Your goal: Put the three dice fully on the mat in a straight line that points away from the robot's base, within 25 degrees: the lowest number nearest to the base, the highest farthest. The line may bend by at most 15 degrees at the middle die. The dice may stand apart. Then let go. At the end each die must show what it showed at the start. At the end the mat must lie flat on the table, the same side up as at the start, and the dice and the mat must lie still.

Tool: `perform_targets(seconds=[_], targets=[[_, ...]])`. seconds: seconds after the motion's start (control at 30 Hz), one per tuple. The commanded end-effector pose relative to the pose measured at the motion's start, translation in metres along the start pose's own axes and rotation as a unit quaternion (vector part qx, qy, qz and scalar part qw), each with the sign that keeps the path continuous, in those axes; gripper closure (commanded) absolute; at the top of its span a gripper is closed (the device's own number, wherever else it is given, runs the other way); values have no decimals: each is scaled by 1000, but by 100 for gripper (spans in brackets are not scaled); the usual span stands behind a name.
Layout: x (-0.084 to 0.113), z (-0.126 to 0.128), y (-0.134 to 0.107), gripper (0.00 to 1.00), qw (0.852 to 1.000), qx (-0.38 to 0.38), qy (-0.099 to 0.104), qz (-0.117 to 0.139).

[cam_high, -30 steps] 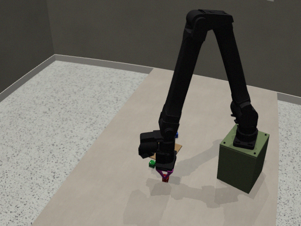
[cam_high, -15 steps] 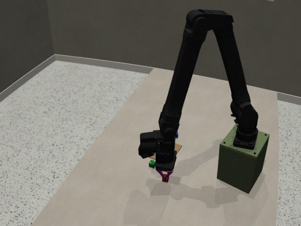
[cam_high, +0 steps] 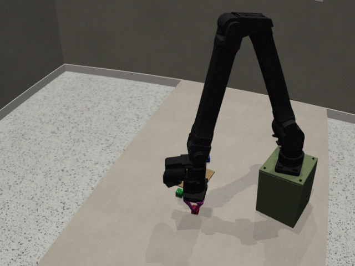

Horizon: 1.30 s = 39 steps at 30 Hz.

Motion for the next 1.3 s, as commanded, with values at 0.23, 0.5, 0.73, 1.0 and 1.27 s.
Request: perform_targets(seconds=[0.23,0.5,0.73,1.0,1.27], targets=[[-20,2,11,61,1000,-2,6,-7],[-27,2,8,61,1000,-1,5,-5],[-26,2,9,61,1000,-2,6,-6],[-26,2,9,61,1000,-2,5,-6],[-26,2,9,61,1000,-2,5,-6]])
Point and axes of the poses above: the point where the finger pads meet when closed, its own x axis back along the fingers, its own z axis across the jaws, y = z × x, the point moved 3 cm from there along x, back along the fingers, and after that the axes turned 13 degrees about -x, right-handed, at the moved point
